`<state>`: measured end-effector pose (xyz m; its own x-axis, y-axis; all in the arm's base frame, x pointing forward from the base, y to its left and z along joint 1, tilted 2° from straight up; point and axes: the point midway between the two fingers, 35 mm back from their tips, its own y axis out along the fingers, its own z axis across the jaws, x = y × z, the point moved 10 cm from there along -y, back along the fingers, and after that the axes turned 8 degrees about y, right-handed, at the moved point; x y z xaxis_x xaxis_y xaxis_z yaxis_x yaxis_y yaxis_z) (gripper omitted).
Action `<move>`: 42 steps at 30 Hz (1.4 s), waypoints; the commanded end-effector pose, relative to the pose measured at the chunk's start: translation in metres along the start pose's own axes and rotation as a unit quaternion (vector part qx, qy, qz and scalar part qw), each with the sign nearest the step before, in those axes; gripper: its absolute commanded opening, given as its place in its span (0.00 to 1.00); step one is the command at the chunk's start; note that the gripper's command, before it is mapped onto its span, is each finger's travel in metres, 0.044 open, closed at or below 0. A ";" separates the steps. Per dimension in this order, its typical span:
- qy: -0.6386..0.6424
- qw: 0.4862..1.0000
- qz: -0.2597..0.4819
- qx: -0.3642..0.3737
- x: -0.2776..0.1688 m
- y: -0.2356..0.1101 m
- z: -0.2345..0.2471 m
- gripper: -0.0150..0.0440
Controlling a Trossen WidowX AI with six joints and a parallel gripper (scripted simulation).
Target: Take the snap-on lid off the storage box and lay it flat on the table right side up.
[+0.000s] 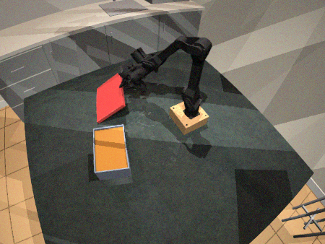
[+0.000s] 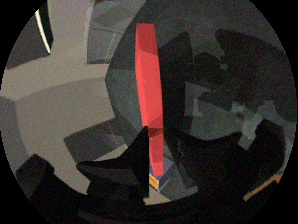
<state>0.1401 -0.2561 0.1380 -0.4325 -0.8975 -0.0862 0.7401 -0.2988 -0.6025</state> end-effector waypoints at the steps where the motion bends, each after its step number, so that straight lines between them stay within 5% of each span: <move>1: 0.003 1.000 0.001 -0.003 0.000 0.003 -0.004 0.25; 42: 0.003 1.000 0.001 -0.003 0.003 0.024 -0.030 0.25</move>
<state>0.1414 -0.2596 0.1087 -0.4309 -0.8990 -0.0786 0.7488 -0.3076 -0.5871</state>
